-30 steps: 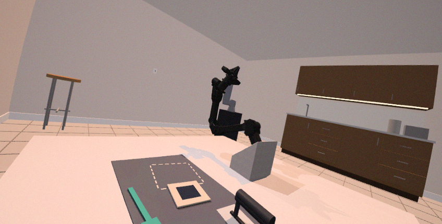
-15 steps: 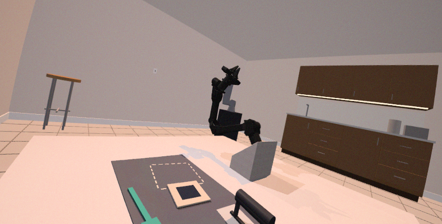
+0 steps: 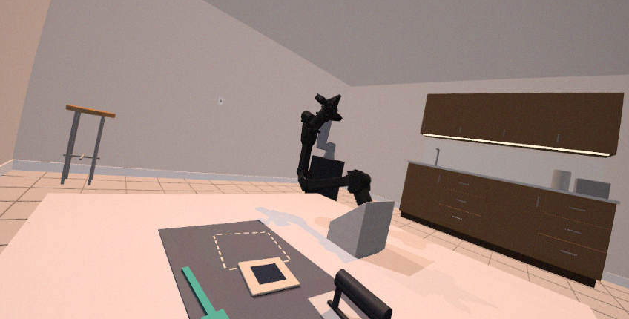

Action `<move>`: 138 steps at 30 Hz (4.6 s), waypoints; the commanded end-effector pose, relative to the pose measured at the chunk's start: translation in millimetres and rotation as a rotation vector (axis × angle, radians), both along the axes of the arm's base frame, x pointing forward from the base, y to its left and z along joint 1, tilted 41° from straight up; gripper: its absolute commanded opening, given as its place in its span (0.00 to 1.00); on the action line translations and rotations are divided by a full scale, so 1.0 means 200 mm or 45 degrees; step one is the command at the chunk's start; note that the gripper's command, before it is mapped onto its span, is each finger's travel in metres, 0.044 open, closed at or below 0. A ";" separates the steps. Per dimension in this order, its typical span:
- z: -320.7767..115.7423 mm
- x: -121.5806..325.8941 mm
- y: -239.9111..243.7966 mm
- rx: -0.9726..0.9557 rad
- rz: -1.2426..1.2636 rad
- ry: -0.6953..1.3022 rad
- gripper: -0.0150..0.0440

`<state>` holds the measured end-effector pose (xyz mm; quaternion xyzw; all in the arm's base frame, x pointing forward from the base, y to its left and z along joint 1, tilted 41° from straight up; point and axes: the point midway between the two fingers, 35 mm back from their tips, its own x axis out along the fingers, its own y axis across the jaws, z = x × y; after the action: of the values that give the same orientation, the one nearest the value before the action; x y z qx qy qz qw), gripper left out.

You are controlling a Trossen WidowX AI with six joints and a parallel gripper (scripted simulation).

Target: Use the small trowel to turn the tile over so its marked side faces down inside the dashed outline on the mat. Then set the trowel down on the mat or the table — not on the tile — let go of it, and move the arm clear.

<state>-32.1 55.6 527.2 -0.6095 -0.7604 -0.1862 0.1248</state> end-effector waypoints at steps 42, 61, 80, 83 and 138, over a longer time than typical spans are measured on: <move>-0.24 0.31 0.82 -0.478 -0.585 -0.715 0.71; -0.63 0.71 1.21 -0.962 -0.720 -1.292 0.71; -1.11 1.11 1.40 -1.416 -0.516 -1.876 0.71; -1.19 1.17 1.42 -1.480 -0.452 -1.962 0.71; -2.76 1.85 0.91 -1.461 1.786 -2.624 0.71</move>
<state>333.7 247.3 -12.8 0.3127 -0.6167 -0.1044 -0.7148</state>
